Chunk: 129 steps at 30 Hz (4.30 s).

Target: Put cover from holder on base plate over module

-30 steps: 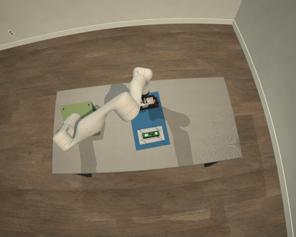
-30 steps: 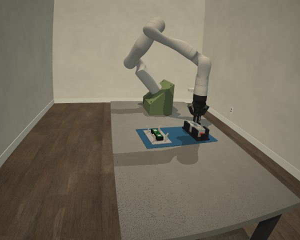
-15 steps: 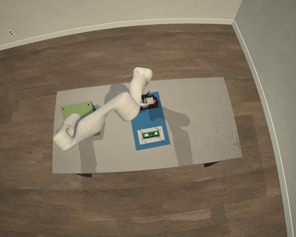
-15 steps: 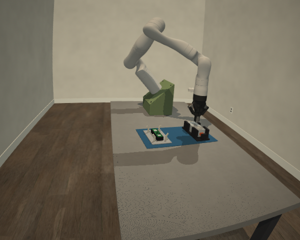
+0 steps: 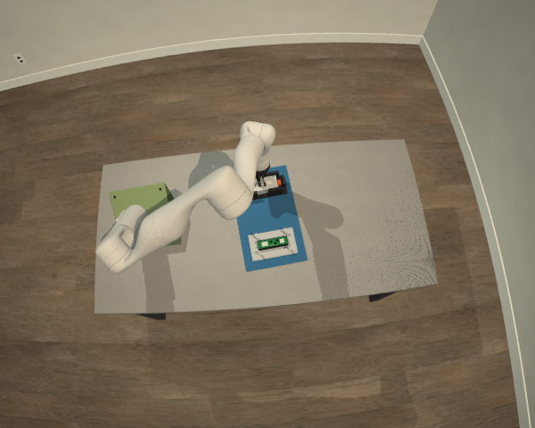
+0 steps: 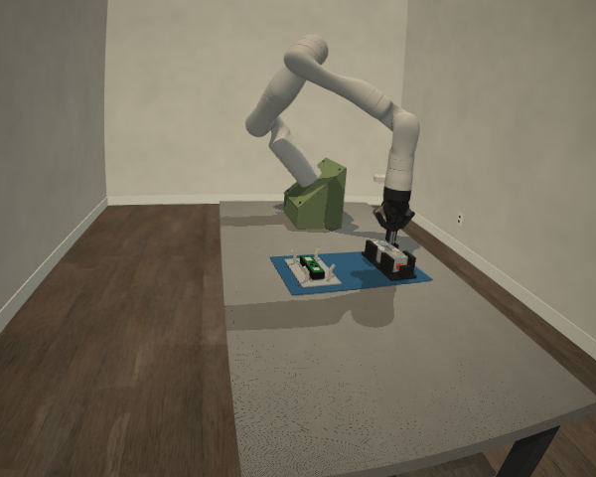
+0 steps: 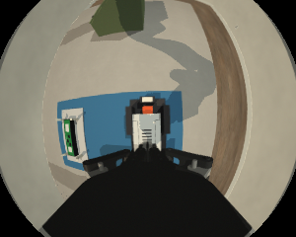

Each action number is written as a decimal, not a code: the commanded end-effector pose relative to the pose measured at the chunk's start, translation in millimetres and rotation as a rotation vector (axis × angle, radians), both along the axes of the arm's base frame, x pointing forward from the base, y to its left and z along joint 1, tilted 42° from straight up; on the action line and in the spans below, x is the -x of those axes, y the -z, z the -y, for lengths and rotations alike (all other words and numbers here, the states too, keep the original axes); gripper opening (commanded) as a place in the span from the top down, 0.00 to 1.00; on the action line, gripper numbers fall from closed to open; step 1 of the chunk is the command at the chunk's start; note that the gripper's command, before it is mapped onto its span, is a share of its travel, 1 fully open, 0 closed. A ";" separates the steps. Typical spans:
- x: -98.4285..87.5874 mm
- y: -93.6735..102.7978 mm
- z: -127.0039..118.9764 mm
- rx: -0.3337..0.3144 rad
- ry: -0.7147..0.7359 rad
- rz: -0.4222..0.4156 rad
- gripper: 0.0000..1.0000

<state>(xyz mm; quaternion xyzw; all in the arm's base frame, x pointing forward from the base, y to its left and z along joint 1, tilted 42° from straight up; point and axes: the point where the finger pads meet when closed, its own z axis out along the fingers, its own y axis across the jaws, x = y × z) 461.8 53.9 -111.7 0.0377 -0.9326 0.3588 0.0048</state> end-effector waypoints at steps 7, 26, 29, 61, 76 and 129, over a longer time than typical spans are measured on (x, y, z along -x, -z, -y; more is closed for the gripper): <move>-0.5 -0.5 -1.1 -0.001 -0.001 0.001 0.00; -0.5 -0.5 -1.1 -0.001 -0.001 0.001 0.00; -0.5 -0.5 -1.1 -0.001 -0.001 0.001 0.00; -6.1 40.8 33.5 -0.008 -0.006 0.010 0.00; -6.0 42.2 34.6 -0.008 -0.006 0.010 0.00; -5.9 41.8 34.3 -0.008 -0.006 0.010 1.00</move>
